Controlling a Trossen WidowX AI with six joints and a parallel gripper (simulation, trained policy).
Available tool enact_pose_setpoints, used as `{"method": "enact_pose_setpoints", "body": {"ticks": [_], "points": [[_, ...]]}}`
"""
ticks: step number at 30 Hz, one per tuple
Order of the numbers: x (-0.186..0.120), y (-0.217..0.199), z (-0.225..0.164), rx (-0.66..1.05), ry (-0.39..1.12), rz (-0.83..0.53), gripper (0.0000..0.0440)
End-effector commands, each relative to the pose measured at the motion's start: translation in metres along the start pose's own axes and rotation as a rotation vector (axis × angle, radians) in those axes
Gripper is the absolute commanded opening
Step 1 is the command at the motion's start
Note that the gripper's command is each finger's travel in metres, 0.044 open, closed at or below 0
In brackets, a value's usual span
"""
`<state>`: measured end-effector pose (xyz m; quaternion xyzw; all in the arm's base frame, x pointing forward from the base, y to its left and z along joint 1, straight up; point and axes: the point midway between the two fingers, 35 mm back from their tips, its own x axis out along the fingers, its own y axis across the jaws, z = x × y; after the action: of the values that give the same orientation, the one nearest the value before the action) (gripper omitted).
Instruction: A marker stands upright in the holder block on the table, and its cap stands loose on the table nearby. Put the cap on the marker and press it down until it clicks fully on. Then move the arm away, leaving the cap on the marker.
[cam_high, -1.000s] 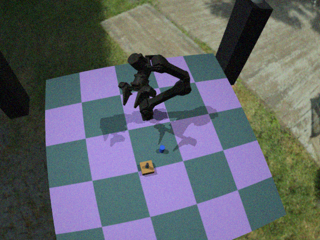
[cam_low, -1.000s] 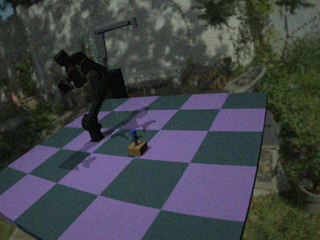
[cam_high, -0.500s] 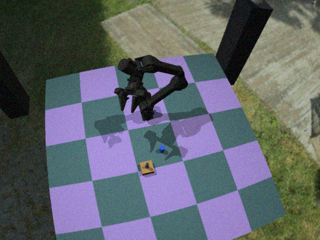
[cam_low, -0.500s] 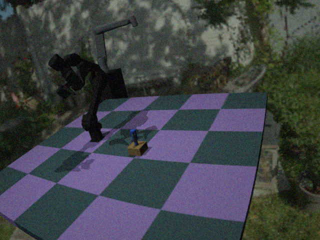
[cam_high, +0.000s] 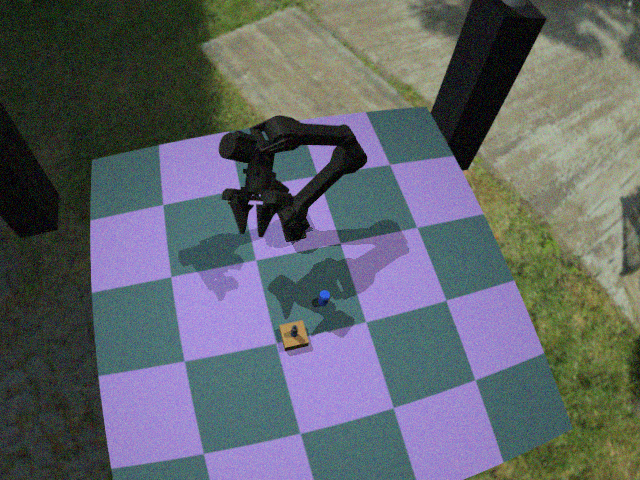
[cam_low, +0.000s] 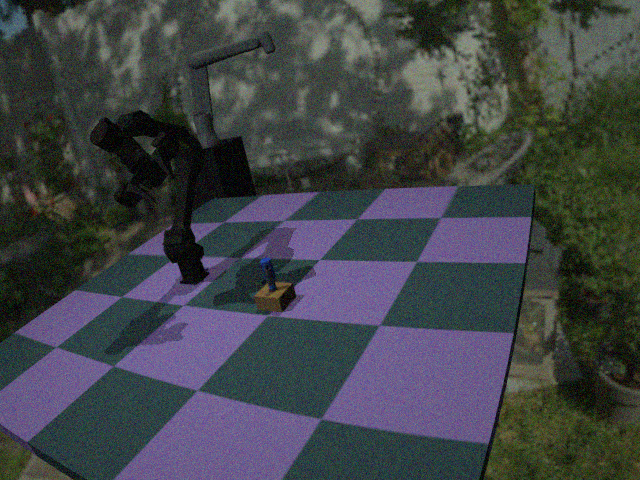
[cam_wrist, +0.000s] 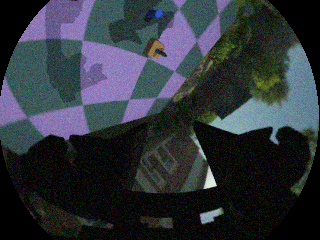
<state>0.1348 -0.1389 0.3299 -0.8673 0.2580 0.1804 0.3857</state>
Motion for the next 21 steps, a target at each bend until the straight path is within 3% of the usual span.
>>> {"method": "enact_pose_setpoints", "body": {"ticks": [1, 21], "points": [[0.007, 0.004, 0.001, 0.010, -0.039, -0.001, 0.0306], [0.045, 0.016, 0.008, 0.035, -0.241, -0.004, 0.0307]]}}
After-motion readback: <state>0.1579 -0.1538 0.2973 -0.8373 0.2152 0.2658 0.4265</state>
